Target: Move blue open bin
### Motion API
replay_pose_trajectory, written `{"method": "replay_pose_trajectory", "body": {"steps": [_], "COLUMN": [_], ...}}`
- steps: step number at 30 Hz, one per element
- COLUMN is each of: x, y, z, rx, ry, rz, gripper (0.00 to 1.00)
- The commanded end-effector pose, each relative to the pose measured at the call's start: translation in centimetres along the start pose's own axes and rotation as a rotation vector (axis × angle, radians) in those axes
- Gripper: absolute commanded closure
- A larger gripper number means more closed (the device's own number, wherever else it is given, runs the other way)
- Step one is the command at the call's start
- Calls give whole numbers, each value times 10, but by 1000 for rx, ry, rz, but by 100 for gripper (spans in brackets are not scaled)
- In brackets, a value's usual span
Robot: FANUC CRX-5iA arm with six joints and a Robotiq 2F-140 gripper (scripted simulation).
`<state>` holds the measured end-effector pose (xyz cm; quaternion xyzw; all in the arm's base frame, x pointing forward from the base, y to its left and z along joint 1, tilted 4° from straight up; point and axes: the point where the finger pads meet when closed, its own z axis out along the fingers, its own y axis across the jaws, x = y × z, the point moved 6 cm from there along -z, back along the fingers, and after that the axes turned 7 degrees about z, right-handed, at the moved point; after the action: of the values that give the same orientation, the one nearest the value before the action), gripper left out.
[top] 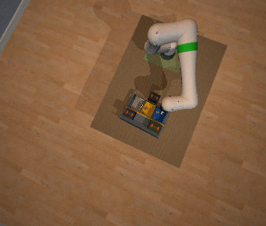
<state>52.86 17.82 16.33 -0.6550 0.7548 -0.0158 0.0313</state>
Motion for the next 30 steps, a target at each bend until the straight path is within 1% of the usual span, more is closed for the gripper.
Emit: {"method": "replay_pose_trajectory", "body": {"steps": [1,12,17,29,30], "x": [0,0,4,4,4], "y": [0,0,30,30,36], "z": [0,0,0,0,0], "rx": [0,0,0,0,0], "ry": [0,0,0,0,0], "rz": [0,0,0,0,0], "gripper": [100,100,100,100,100]}}
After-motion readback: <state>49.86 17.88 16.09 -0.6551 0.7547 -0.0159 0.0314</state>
